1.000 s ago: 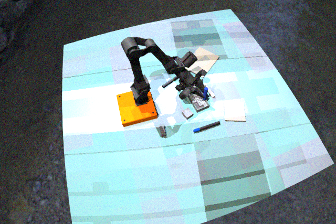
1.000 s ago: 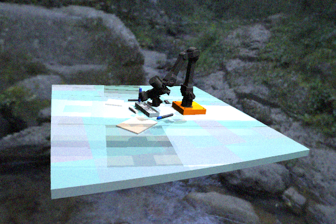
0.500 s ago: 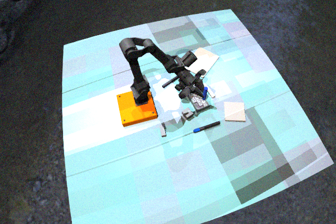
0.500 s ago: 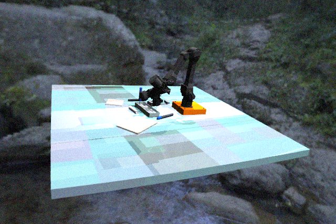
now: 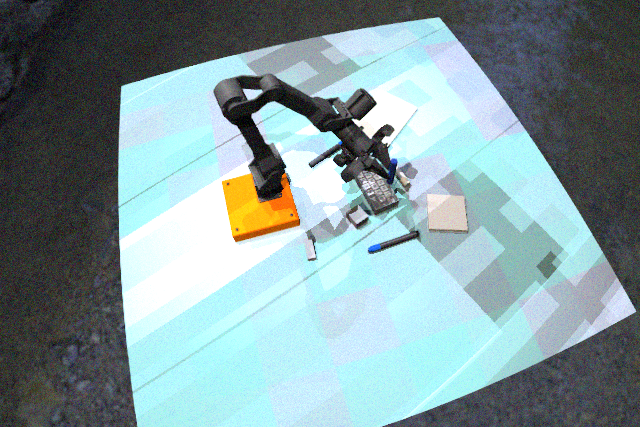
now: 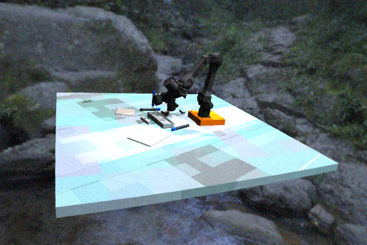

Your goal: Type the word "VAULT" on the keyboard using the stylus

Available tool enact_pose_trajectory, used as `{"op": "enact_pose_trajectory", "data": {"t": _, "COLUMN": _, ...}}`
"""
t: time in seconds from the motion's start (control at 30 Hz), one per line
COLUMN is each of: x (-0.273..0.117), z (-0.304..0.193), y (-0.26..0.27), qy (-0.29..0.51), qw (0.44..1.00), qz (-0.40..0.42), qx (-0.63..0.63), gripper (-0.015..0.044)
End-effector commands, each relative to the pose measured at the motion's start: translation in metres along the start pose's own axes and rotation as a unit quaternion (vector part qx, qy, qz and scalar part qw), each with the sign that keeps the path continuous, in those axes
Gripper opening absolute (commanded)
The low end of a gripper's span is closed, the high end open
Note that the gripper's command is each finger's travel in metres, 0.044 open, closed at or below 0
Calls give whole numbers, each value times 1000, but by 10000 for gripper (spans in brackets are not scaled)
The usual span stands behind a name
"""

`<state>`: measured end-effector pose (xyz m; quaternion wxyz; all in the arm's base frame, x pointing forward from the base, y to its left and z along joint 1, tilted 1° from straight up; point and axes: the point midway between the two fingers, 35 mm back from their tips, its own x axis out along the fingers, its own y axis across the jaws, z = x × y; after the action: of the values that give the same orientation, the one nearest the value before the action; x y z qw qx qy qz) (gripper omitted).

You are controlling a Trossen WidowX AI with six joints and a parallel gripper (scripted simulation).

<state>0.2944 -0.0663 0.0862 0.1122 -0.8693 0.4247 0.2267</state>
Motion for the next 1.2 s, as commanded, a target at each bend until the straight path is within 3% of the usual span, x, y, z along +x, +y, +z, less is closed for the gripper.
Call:
{"op": "enact_pose_trajectory", "data": {"t": 0.0, "x": 0, "z": 0, "y": 0, "qy": 0, "qw": 1000, "qz": 0, "qx": 0, "gripper": 65}}
{"op": "enact_pose_trajectory", "data": {"t": 0.1, "x": -2, "z": 3, "y": -2, "qy": -5, "qw": 1000, "qz": -1, "qx": 1, "gripper": 0}}
{"op": "enact_pose_trajectory", "data": {"t": 0.63, "x": -48, "z": 46, "y": -29, "qy": -49, "qw": 999, "qz": 2, "qx": 7, "gripper": 0}}
{"op": "enact_pose_trajectory", "data": {"t": 1.17, "x": -104, "z": 68, "y": -37, "qy": -33, "qw": 999, "qz": 6, "qx": 4, "gripper": 0}}
